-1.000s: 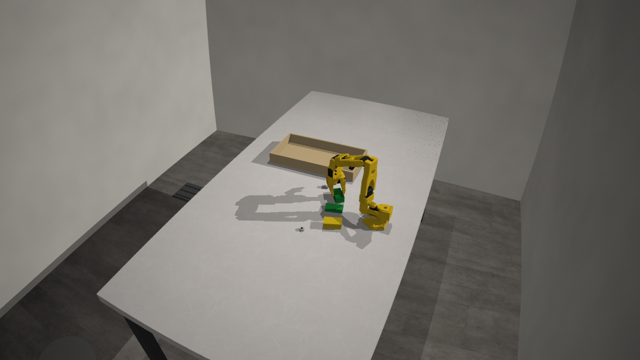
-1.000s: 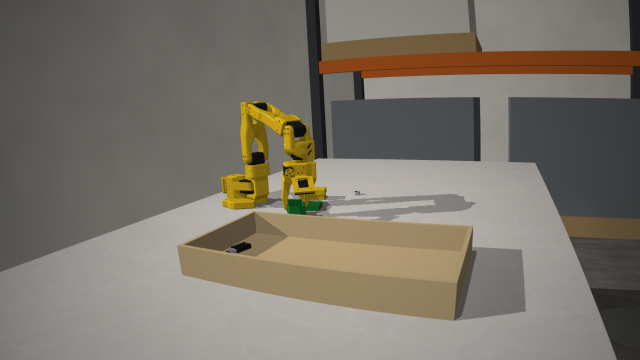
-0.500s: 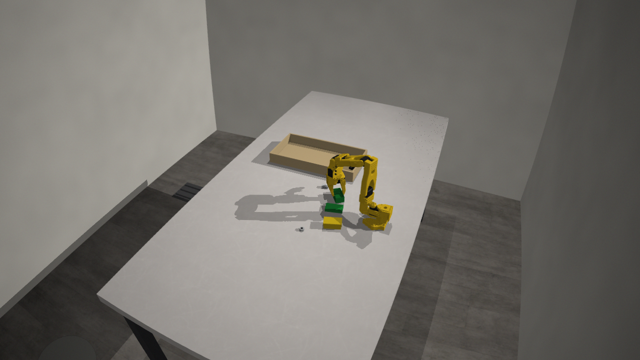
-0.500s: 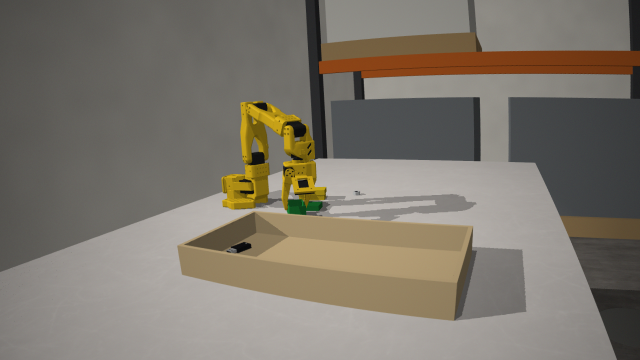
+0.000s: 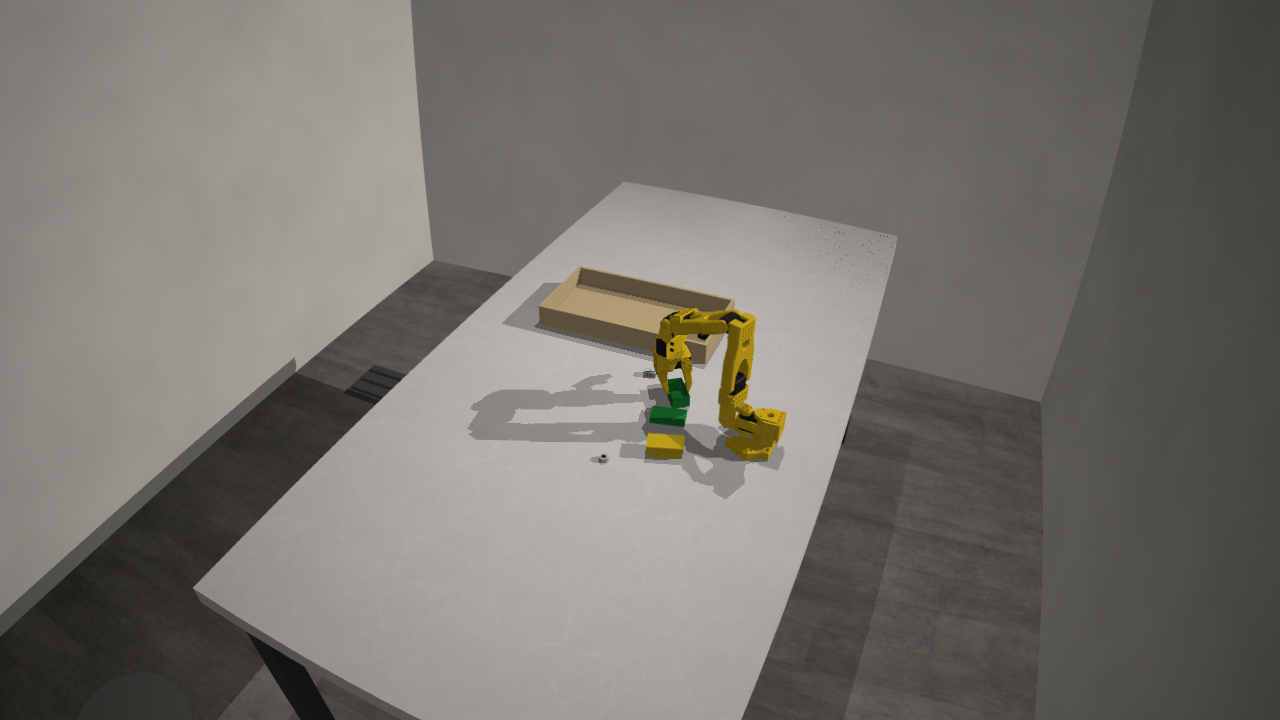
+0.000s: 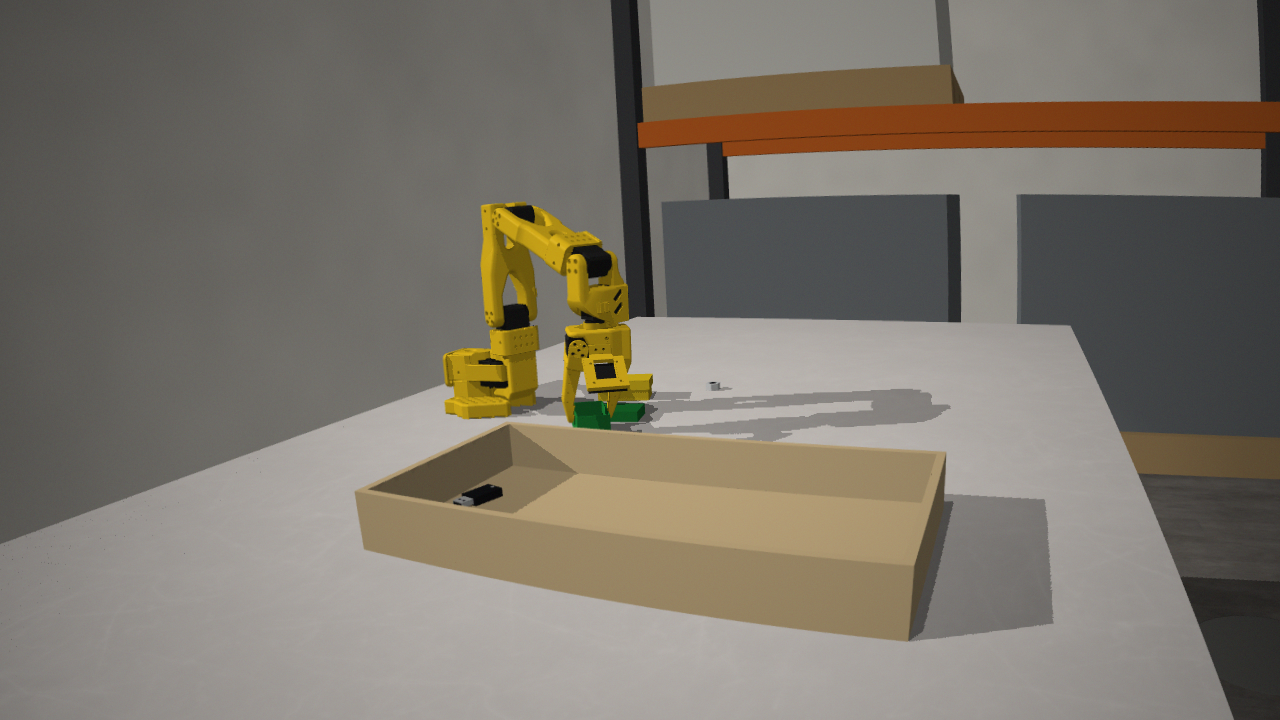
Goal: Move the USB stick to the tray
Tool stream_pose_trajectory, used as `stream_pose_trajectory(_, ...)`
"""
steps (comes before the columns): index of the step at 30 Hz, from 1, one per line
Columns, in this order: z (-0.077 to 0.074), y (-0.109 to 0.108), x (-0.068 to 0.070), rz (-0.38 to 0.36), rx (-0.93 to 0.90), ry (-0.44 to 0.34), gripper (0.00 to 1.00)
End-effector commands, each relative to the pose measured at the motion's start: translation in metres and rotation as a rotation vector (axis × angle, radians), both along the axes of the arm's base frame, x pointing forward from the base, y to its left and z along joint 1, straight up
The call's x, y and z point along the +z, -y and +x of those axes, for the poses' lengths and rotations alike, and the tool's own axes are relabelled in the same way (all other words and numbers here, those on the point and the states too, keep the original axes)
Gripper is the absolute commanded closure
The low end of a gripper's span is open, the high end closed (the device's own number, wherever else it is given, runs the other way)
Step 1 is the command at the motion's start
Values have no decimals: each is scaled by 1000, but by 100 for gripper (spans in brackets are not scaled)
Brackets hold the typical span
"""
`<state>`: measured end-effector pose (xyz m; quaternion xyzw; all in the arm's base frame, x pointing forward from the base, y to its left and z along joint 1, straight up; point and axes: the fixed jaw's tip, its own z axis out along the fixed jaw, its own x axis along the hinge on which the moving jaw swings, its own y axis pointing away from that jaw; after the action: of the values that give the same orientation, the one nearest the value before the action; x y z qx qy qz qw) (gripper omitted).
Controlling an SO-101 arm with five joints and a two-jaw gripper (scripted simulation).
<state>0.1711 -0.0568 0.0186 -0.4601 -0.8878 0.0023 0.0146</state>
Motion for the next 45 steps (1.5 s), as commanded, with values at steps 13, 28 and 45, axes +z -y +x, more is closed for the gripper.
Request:
stream_pose_trajectory(13,3,-1,0,-10,-4,28,80)
stream_pose_trajectory(28,3,-1,0,-10,-4,28,80)
stream_pose_trajectory(45,3,-1,0,-10,-4,28,79)
